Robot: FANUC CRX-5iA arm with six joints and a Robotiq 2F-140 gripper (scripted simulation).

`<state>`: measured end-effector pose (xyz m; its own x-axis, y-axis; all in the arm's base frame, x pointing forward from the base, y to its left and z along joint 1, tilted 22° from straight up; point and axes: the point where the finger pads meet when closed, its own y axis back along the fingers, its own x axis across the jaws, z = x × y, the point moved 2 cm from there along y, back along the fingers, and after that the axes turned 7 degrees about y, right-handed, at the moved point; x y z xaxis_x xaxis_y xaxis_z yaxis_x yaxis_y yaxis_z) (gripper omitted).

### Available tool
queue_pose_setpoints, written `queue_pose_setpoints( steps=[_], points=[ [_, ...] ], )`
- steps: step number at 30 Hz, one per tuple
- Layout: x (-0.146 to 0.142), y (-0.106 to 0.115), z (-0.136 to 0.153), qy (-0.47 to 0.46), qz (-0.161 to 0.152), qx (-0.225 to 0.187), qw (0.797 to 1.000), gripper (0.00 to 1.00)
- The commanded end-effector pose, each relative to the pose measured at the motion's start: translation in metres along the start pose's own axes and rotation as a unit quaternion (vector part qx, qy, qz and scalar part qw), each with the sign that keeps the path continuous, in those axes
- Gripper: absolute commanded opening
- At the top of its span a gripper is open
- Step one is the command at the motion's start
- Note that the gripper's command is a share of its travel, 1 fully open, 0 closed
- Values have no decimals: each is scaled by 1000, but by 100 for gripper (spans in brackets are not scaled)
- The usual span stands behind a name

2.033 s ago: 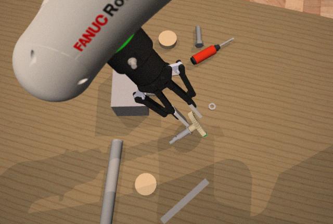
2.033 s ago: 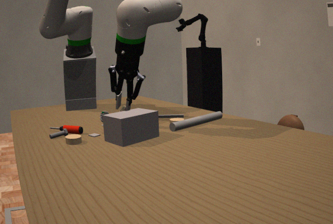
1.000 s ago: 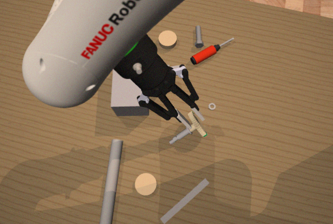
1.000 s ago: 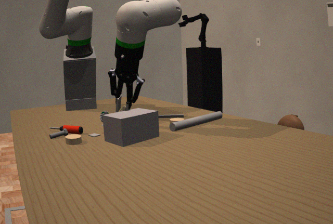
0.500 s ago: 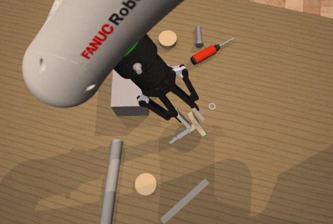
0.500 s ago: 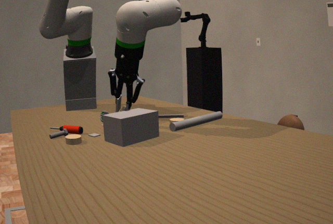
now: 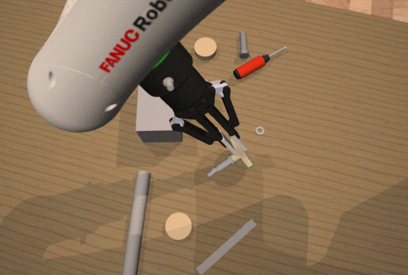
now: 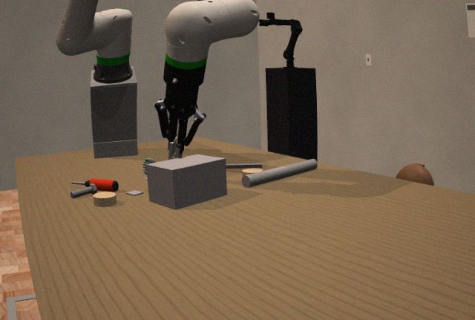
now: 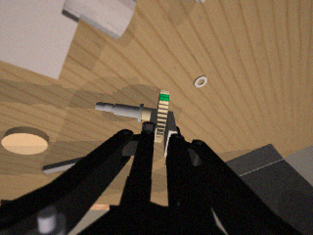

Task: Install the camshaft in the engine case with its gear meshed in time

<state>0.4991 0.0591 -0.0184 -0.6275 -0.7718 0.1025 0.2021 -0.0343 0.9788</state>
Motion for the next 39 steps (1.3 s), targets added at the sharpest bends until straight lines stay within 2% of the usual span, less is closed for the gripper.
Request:
queue_pose_setpoints(
  steps=[1,30,39],
  points=[
    [0,1,0,0,-1,1,1000,14],
    [0,2,0,0,-1,1,1000,14],
    [3,11,6,0,-1,1,1000,14]
  ],
)
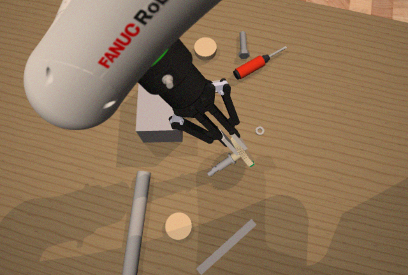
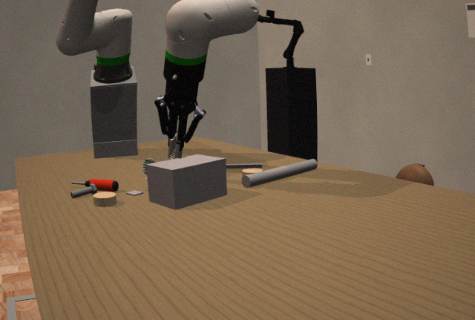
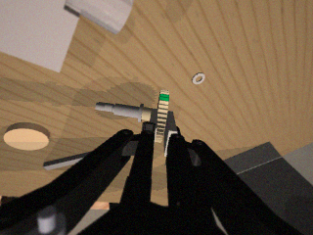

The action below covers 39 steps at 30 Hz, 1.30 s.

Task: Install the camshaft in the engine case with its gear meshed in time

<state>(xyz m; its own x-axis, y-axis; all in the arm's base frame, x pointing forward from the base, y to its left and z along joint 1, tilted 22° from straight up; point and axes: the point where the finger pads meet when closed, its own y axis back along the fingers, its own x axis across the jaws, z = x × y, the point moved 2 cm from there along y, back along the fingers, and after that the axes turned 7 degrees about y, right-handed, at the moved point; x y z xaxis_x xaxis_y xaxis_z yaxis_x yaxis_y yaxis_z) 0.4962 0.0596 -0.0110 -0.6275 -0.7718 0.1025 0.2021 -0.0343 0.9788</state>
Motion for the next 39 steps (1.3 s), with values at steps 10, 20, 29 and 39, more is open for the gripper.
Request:
queue_pose_setpoints(
  steps=[10,20,29,39],
  points=[
    [7,21,12,0,-1,1,1000,14],
    [14,43,25,0,-1,1,1000,14],
    [16,51,29,0,-1,1,1000,14],
    [17,52,30,0,-1,1,1000,14]
  ],
)
